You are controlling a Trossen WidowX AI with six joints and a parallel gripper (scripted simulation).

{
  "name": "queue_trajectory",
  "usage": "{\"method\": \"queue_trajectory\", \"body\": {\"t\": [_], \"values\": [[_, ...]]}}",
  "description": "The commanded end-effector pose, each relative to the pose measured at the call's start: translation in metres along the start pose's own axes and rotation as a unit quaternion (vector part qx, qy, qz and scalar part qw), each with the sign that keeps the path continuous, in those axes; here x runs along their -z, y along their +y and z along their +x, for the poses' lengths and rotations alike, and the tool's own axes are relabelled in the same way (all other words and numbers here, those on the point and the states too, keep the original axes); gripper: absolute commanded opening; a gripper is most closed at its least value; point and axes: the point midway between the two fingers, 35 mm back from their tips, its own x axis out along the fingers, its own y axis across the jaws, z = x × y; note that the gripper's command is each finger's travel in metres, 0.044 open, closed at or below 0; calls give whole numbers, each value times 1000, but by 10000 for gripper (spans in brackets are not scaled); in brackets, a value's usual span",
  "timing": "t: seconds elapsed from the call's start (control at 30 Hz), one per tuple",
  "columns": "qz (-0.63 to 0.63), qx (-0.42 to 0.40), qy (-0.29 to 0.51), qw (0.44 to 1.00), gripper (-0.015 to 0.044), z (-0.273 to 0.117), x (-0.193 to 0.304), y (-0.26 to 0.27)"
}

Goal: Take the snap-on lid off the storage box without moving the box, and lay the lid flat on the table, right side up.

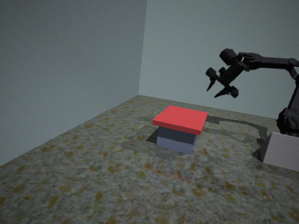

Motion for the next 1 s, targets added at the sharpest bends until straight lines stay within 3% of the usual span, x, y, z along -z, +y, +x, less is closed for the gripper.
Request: {"method": "queue_trajectory", "body": {"t": [0.0,0.27,0.57,0.97], "values": [[16,-26,29,999,235,-14,68,21],[44,-85,65,993,235,-60,166,33],[83,-143,93,982,235,-111,260,7],[87,-150,96,980,235,-113,268,2]]}}
